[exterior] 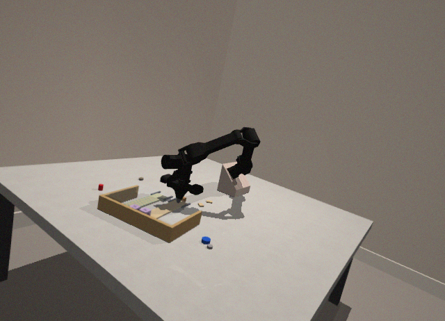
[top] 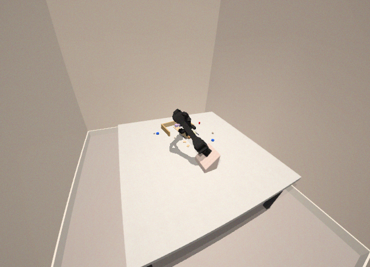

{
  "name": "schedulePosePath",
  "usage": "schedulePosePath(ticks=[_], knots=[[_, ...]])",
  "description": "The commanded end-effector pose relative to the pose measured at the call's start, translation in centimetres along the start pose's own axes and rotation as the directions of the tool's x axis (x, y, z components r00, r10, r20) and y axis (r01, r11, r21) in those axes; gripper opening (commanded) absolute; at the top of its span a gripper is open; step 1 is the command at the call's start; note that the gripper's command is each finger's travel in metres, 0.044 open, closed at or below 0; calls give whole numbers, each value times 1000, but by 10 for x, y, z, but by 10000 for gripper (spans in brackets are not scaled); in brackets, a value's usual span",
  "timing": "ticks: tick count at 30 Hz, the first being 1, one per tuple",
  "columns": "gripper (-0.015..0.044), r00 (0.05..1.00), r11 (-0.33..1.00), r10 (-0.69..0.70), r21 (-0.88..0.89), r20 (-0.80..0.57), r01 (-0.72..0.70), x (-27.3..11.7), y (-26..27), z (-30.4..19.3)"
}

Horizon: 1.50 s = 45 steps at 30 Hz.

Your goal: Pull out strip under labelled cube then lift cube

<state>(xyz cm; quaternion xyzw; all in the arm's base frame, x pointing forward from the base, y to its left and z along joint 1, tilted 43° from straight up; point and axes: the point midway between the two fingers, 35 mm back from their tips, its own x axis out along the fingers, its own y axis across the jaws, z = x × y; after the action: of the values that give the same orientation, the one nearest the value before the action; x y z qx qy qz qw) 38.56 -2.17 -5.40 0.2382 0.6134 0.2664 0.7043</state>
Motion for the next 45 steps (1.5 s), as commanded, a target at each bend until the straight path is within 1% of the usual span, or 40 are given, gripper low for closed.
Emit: schedulePosePath(ticks=[1,23,45], knots=[[0,1000,1000,4,2,2,-4,2,1,1],[0,1000,1000,4,2,2,-4,4,1,0],[0,1000,1000,4,3,0,-4,5,0,-34]])
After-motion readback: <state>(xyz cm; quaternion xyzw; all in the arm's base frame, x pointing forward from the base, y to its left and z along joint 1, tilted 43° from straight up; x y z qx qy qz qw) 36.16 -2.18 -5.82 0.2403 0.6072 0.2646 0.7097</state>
